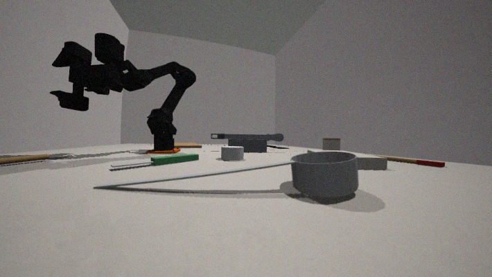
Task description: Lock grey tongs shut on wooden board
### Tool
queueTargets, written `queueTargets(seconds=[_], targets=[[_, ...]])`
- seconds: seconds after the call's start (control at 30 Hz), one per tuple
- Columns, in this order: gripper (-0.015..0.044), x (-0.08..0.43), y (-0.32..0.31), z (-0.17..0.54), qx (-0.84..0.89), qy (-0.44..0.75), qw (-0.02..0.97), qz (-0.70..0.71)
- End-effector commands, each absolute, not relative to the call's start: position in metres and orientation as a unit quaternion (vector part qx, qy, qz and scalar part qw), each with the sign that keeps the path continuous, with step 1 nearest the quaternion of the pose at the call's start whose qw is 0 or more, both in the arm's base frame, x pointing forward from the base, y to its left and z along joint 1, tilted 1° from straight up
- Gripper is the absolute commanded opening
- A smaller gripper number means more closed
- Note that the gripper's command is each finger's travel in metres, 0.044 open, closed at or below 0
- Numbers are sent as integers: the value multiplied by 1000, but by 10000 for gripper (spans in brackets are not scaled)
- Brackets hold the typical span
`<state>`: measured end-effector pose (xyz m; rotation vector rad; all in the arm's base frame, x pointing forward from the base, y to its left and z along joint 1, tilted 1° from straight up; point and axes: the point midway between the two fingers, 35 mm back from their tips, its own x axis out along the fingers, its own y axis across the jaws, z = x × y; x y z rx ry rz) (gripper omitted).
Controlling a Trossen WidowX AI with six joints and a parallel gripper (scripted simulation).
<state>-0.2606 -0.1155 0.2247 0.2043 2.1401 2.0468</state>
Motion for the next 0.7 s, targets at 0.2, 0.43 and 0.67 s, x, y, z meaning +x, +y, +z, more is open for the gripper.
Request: queueTargets(seconds=[0.2, 0.43, 0.67], targets=[[440, -252, -153, 223, -3, 637, 46, 770], [440, -198, -253, 217, -141, 327, -124, 926], [440, -144, -303, 210, -169, 101, -260, 945]])
